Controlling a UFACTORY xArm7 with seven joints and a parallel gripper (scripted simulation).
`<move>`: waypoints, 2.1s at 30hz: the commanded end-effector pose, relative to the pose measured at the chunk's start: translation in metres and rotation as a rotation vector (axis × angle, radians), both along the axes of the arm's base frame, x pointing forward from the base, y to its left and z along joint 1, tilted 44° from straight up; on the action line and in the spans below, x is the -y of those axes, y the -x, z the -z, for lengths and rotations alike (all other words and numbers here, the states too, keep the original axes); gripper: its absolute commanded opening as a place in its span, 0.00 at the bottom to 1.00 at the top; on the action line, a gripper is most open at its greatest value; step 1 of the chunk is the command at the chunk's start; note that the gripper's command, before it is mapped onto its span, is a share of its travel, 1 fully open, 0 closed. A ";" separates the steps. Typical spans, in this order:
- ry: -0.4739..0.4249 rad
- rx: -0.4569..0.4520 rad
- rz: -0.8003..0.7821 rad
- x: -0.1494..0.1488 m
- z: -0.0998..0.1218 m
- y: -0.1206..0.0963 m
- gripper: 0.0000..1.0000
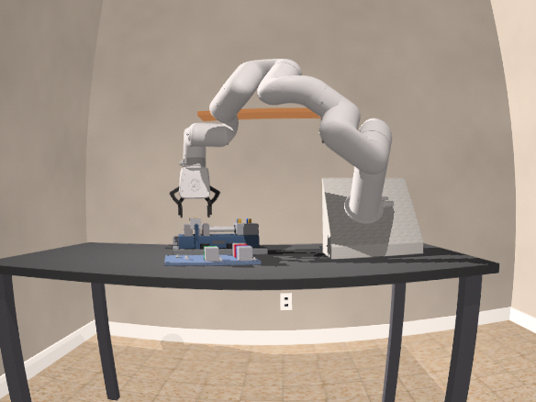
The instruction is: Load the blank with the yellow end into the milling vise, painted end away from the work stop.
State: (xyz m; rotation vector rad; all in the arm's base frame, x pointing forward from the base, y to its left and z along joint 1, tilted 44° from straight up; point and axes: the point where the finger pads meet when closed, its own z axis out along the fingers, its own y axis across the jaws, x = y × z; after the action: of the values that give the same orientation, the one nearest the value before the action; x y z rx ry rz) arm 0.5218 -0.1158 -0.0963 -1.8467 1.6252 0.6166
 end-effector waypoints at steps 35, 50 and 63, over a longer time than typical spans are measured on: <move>0.004 0.003 0.003 0.008 -0.006 -0.001 1.00; 0.004 0.003 0.003 0.010 -0.008 0.000 1.00; 0.004 0.003 0.003 0.011 -0.009 0.000 1.00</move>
State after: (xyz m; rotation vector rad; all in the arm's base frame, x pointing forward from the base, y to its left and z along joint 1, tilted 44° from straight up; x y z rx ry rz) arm 0.5213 -0.1234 -0.0885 -1.8467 1.6252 0.6166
